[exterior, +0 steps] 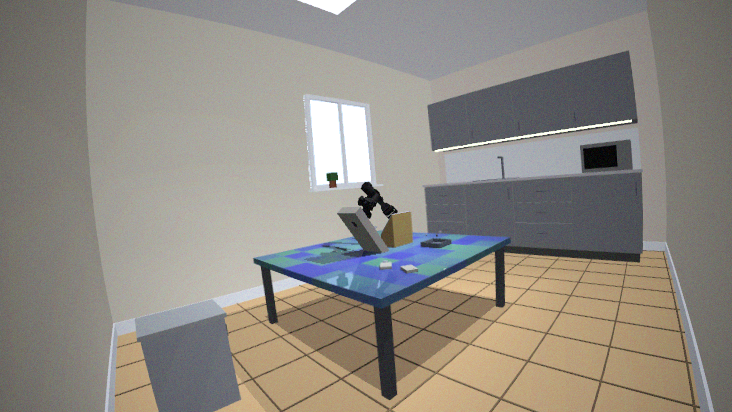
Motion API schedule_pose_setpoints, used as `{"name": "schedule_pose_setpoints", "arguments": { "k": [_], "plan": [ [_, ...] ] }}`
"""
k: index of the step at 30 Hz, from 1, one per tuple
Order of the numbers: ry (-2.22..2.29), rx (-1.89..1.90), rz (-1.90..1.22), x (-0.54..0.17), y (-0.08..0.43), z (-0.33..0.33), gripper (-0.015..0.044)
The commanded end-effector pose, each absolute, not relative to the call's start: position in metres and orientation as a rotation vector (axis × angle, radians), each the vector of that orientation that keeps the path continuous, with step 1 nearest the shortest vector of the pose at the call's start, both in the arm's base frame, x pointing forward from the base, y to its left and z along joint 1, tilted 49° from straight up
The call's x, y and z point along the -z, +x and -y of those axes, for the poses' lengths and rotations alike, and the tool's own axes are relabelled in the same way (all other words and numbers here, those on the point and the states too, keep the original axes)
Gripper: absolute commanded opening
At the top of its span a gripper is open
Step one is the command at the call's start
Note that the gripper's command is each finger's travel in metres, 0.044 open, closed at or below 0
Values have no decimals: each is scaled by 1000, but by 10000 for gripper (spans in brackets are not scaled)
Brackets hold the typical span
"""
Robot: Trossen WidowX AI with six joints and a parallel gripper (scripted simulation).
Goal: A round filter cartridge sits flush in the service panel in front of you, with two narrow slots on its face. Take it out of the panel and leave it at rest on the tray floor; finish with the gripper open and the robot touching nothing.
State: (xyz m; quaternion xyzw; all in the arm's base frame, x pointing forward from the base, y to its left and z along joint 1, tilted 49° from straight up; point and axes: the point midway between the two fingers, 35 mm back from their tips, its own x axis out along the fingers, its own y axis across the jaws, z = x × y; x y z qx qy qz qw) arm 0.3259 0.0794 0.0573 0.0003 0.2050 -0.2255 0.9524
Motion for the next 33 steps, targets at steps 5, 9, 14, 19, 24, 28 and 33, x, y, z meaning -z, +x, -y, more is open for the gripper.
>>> {"name": "schedule_pose_setpoints", "arguments": {
  "k": [5,9,14,19,24,28,33],
  "plan": [
    [-28,433,-423,-70,293,-97,0],
    [-34,431,-420,-74,287,-98,0],
    [-34,431,-420,-65,283,-91,0],
    [-34,431,-421,-54,276,-79,0],
    [-35,431,-421,-44,268,-68,0],
    [-35,431,-421,-37,261,-58,0],
    [-36,431,-420,-29,252,-46,0]
  ]
}}
